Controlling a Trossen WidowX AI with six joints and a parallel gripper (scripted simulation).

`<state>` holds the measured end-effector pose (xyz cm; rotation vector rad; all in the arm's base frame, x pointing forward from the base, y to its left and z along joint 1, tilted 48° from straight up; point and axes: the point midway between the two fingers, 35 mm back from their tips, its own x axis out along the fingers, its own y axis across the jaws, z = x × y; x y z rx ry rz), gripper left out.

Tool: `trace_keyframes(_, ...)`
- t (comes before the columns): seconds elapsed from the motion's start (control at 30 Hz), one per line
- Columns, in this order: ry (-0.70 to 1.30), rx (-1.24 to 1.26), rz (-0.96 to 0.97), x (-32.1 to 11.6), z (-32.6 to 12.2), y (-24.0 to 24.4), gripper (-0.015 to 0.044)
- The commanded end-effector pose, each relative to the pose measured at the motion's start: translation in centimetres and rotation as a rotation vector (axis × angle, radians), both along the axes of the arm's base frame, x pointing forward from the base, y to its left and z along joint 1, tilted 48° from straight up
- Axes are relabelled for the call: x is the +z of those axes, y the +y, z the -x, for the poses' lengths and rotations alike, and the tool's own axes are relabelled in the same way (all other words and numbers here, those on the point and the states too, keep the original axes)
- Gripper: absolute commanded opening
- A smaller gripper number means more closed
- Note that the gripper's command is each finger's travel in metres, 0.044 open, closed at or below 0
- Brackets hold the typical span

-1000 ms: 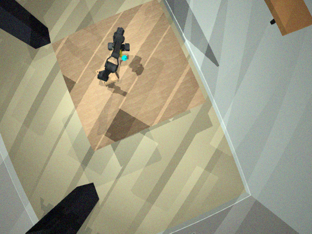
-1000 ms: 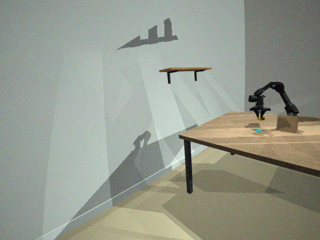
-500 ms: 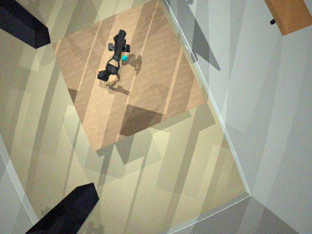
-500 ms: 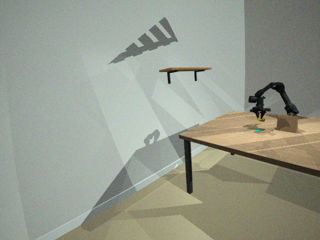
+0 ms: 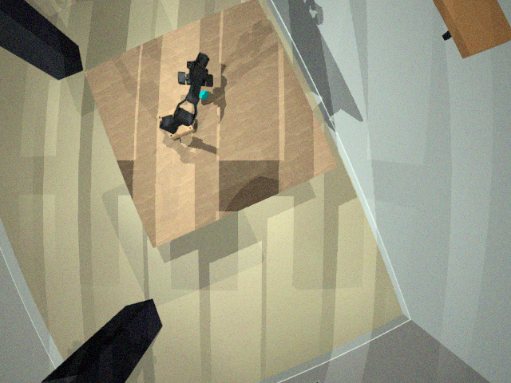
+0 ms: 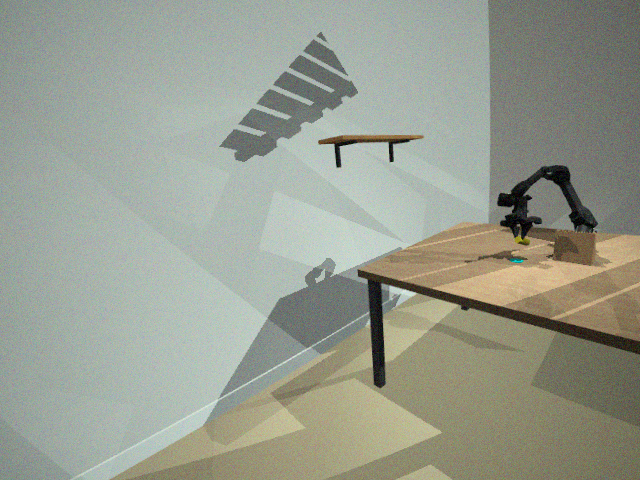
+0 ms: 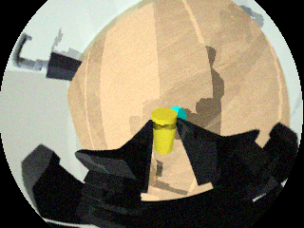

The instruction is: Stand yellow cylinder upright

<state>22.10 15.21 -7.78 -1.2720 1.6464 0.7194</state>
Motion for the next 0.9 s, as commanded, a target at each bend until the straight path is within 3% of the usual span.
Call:
trace_keyframes(0.0, 0.005, -0.002, -0.031, -0.03, 0.12, -0.1, 0.0105)
trace_keyframes(0.87, 0.013, -0.01, -0.222, -0.63, 0.13, -0.4, 0.0105)
